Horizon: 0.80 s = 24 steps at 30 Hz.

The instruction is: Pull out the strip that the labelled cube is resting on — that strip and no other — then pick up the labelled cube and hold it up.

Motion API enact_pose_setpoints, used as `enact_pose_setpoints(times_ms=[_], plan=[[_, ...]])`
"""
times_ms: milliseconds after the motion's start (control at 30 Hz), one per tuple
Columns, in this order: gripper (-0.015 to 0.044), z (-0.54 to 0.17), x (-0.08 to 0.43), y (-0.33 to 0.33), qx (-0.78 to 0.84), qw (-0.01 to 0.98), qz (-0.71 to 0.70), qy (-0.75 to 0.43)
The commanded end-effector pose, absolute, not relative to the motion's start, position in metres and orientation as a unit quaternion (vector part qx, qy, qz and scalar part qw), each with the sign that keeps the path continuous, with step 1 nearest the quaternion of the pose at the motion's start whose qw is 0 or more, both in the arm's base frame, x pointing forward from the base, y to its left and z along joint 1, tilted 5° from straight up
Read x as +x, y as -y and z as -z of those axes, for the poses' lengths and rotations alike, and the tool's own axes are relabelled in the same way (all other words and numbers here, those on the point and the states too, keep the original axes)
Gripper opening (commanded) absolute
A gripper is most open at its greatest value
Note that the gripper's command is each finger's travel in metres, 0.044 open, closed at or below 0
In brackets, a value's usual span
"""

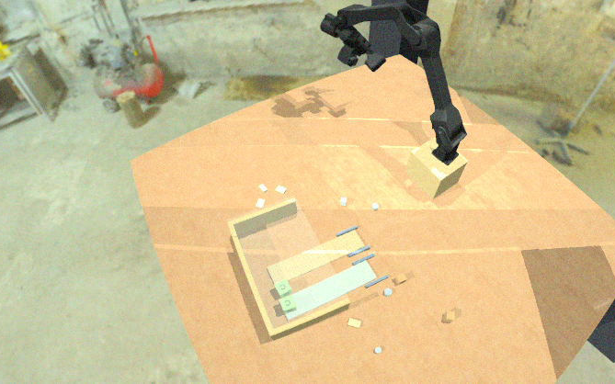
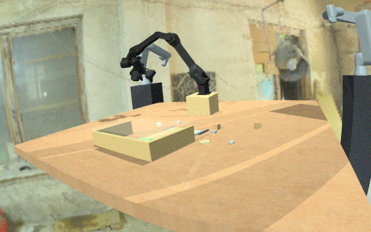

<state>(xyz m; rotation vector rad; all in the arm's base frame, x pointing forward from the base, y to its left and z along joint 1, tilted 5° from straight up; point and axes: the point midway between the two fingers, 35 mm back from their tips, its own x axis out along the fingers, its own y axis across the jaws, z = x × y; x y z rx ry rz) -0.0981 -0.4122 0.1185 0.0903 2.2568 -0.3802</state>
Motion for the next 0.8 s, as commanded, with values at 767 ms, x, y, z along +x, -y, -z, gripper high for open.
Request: enact_pose_setpoints(times_ms=[767], plan=[[0.04,-0.148,0.283,0.188,-0.08,0.874,0.237,-0.417]])
